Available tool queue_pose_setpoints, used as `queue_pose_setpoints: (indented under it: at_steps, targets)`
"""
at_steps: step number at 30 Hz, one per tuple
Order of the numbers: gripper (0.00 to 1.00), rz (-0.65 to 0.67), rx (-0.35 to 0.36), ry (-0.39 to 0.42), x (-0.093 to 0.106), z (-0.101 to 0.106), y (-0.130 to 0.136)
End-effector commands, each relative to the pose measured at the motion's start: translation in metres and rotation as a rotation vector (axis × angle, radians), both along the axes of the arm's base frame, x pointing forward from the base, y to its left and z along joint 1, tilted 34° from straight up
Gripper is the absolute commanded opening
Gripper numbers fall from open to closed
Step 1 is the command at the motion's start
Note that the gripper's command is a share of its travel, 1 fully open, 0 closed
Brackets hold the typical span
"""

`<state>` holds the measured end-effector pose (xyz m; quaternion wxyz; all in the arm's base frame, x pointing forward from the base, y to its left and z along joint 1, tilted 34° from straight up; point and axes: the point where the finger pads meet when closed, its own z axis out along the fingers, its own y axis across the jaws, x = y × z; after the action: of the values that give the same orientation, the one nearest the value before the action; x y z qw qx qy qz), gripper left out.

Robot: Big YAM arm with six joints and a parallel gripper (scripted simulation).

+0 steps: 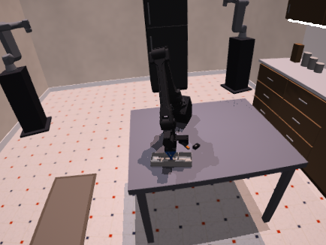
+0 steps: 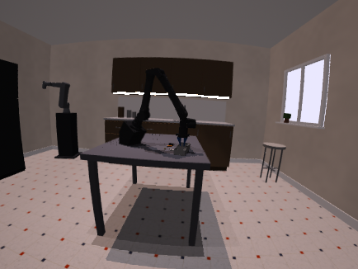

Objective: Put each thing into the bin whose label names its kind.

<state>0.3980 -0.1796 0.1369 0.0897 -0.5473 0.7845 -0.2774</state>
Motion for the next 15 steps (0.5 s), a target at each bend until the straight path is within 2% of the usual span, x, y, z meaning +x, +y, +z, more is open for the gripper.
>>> queue_pose_setpoints:
  at_steps: [1, 5, 9, 10, 12, 13, 14, 15]
  targets:
    - [0.3, 0.005, -0.014, -0.053, 0.011, 0.034, 0.004]
    - [0.3, 0.005, -0.015, -0.055, 0.002, 0.052, 0.011]
    - [0.3, 0.005, -0.014, -0.056, 0.001, 0.054, 0.012]
    - [0.3, 0.005, -0.002, -0.022, 0.003, 0.04, 0.011]
    - [0.3, 0.002, -0.001, -0.015, 0.0, 0.036, 0.01]
    - [0.3, 0.002, 0.007, 0.009, -0.009, 0.023, 0.012]
    - [0.3, 0.003, 0.009, 0.014, -0.011, 0.021, 0.013]
    - [0.3, 0.003, 0.003, -0.004, -0.011, 0.028, 0.014]
